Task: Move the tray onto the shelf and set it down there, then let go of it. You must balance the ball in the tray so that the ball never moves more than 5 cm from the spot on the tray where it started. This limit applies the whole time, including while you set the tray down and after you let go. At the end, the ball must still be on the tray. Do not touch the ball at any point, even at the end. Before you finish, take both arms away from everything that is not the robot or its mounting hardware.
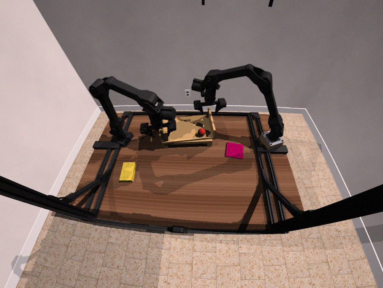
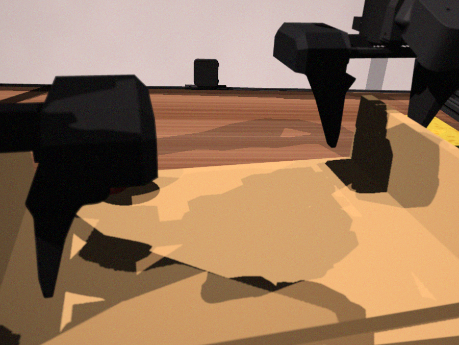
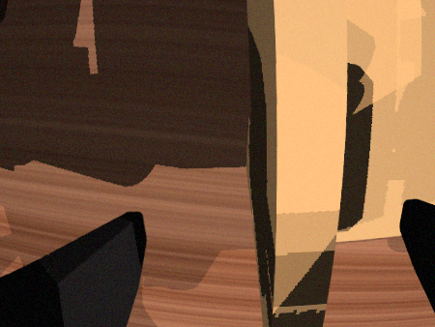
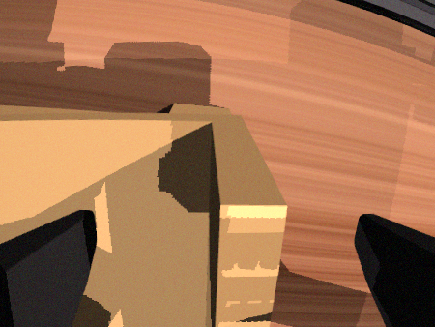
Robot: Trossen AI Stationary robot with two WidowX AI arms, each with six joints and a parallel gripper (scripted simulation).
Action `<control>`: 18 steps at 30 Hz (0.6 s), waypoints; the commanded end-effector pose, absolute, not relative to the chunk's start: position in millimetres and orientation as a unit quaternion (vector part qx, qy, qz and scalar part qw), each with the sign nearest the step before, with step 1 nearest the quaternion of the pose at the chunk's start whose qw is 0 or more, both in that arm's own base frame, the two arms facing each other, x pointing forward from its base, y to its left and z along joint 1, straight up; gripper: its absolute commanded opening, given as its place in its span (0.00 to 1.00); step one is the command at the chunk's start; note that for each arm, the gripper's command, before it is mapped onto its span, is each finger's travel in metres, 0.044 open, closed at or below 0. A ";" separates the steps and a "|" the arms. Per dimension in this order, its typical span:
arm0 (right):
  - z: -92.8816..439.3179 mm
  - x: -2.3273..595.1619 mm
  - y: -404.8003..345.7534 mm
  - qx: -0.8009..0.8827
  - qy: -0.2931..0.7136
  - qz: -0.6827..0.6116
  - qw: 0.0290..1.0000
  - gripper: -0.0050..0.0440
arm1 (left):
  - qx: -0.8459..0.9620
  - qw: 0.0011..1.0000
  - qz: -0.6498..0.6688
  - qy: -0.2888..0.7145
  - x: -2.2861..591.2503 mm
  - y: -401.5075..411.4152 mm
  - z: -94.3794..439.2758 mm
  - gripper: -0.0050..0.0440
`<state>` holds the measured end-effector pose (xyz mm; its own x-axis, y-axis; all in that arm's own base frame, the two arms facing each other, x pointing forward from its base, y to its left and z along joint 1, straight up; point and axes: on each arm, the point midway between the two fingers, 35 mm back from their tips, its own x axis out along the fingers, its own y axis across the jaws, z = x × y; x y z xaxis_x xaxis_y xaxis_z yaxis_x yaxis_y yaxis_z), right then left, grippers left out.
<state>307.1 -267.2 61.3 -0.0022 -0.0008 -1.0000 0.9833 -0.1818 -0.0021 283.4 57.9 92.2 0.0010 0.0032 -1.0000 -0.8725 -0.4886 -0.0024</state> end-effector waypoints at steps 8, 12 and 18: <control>61.3 307.1 -267.1 0.543 0.453 -0.544 0.452 0.92 | -0.610 0.359 0.610 0.356 283.4 57.9 92.2 0.92; 79.2 302.9 -261.5 0.546 0.451 -0.542 0.453 0.92 | -0.611 0.360 0.615 0.346 276.0 61.4 110.5 0.92; 131.0 269.6 -253.9 0.543 0.453 -0.543 0.453 0.92 | -0.610 0.357 0.610 0.357 246.0 43.9 162.3 0.92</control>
<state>284.5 -252.6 109.8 -0.0008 0.0094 -1.0000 0.9841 -0.1778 -0.0025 253.4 53.8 140.0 -0.0113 0.0131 -0.9998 -0.8663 -0.4996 0.0032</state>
